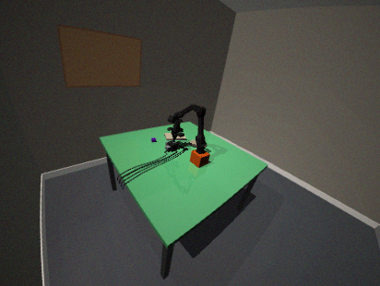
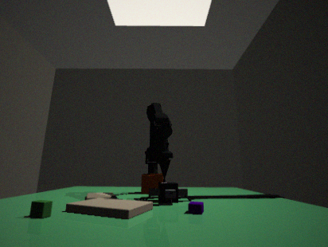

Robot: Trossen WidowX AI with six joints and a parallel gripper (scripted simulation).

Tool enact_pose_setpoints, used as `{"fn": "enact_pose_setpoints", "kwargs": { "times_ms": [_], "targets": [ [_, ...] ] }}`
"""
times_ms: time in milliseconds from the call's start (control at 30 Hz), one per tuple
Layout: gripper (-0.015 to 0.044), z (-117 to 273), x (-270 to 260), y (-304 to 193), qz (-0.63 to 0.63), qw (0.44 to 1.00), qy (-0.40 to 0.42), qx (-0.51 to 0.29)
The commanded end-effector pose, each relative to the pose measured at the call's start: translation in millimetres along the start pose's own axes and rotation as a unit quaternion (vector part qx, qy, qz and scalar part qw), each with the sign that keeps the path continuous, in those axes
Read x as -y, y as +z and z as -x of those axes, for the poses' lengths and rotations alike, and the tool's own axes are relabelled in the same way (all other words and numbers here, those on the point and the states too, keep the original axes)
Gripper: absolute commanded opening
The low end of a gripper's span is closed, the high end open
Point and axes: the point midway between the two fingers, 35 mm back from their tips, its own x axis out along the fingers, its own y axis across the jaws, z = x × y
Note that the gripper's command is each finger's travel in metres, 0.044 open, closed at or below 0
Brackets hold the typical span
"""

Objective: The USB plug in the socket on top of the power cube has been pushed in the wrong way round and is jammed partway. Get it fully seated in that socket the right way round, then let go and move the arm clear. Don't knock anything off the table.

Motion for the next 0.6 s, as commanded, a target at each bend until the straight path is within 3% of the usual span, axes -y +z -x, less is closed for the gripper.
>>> {"fn": "enact_pose_setpoints", "kwargs": {
  "times_ms": [0,133,267,567],
  "targets": [
    [0.0,-2.0,-0.1,-0.1,0.003,1.0,-0.001,-0.001],
    [0.0,-2.0,-0.1,-0.1,0.003,1.0,-0.001,-0.001],
    [0.0095,0.0,0.0,0.0,0.0,1.0,0.0,0.0],
    [0.0095,0.0,0.0,0.0,0.0,1.0,0.0,0.0]
  ]
}}
